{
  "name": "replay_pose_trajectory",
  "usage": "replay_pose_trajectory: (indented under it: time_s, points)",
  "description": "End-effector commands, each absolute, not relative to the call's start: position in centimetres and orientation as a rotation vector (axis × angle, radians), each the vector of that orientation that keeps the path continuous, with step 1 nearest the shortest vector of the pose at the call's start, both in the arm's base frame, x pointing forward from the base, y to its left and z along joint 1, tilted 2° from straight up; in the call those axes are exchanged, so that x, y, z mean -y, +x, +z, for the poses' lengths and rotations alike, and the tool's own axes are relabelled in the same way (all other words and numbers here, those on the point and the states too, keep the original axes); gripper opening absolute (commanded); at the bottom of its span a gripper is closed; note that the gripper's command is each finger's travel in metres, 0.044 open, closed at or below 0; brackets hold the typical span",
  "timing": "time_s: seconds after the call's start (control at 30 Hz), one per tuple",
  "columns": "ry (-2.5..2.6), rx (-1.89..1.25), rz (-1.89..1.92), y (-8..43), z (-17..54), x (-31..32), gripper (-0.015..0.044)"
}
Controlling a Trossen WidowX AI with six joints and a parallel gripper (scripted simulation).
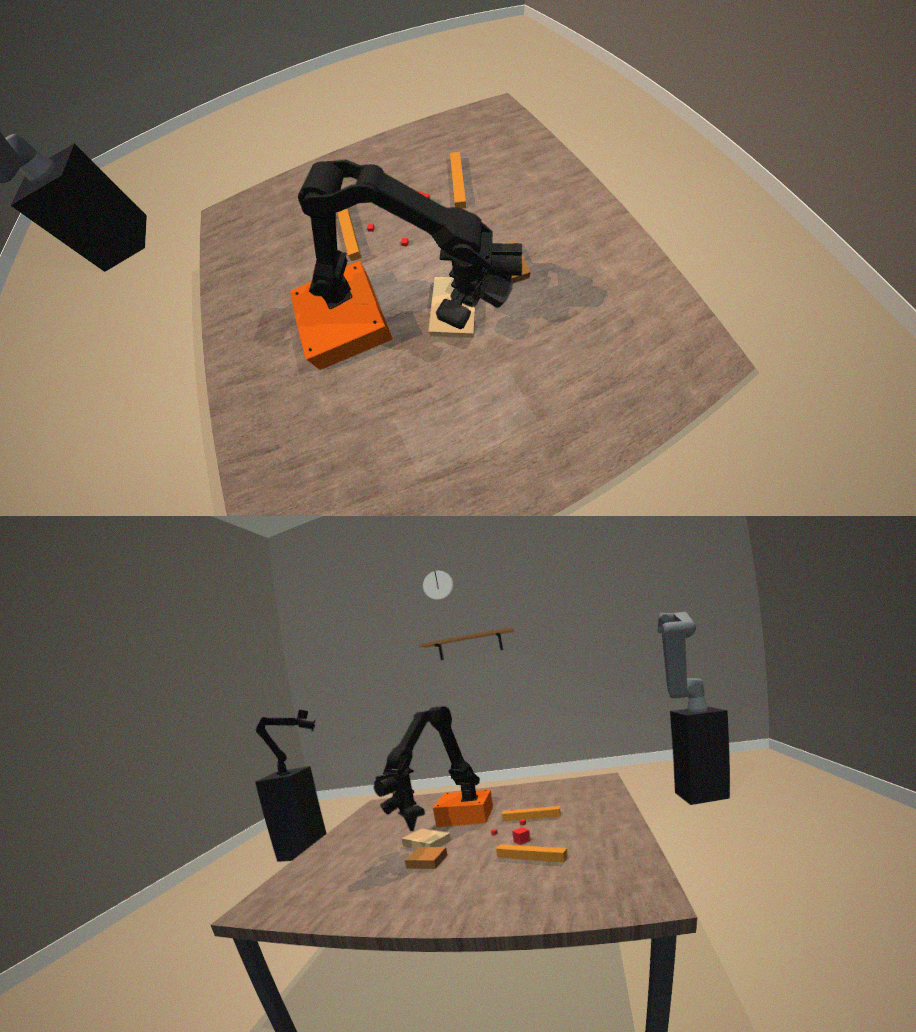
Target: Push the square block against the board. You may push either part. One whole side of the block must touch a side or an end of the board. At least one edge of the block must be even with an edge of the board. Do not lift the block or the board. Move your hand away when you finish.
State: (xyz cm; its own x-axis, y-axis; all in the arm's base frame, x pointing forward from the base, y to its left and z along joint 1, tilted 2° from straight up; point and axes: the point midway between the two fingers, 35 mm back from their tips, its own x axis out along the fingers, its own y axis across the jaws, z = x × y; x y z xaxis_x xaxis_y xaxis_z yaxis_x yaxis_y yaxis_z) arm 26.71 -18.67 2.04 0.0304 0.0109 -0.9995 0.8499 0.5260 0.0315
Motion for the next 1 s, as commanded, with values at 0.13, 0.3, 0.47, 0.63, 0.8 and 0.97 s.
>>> replay_pose_trajectory:
  time_s: [0.13,0.3,0.47,0.63,0.8,0.97]
  points:
    - [1.039,-1.307,-1.005,25.3,1.8,20.7,0.0]
    - [1.17,-1.236,-1.135,24.5,1.8,21.7,0.0]
    - [1.299,-1.154,-1.263,23.6,1.7,22.8,0.0]
    - [1.425,-1.063,-1.389,22.8,1.7,23.8,0.0]
    - [1.549,-0.96,-1.513,21.8,1.7,24.7,0.0]
    - [1.622,-0.894,-1.586,21.2,1.6,25.3,0.0]
